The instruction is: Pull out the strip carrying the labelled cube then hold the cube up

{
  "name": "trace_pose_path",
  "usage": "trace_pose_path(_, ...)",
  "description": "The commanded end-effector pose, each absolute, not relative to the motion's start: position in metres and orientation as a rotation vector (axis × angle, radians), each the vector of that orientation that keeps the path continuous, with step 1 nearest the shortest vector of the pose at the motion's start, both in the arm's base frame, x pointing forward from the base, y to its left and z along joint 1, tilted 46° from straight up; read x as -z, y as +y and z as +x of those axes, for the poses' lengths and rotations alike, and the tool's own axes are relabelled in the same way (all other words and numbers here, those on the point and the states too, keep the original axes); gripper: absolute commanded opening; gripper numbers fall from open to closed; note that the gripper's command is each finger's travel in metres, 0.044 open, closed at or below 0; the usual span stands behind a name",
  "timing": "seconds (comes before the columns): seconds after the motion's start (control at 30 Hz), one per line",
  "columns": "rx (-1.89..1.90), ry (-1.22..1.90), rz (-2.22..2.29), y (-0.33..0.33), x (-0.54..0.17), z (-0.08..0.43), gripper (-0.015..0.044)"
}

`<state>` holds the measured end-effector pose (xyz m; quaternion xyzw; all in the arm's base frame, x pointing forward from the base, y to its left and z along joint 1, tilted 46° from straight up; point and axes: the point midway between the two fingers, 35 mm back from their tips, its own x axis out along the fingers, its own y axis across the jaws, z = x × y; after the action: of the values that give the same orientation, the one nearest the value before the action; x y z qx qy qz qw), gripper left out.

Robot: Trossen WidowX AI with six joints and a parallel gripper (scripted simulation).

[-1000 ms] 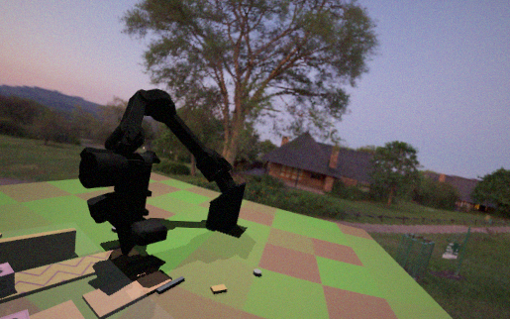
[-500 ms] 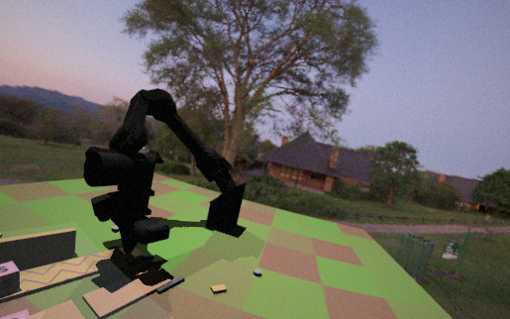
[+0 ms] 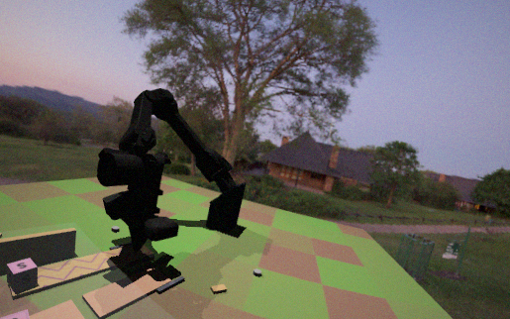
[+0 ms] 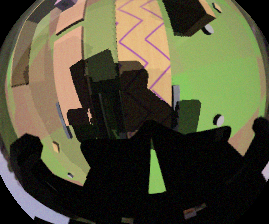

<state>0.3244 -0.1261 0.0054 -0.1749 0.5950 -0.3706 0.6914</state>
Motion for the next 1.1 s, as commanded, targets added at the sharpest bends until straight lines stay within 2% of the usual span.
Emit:
trace_pose_path(0.0, 0.832, 1.343, -0.389, -0.126, -0.001, 0.314, 0.0000)
trace_pose_path(1.07, 0.831, 1.346, -0.390, -0.118, 0.010, 0.267, 0.0000)
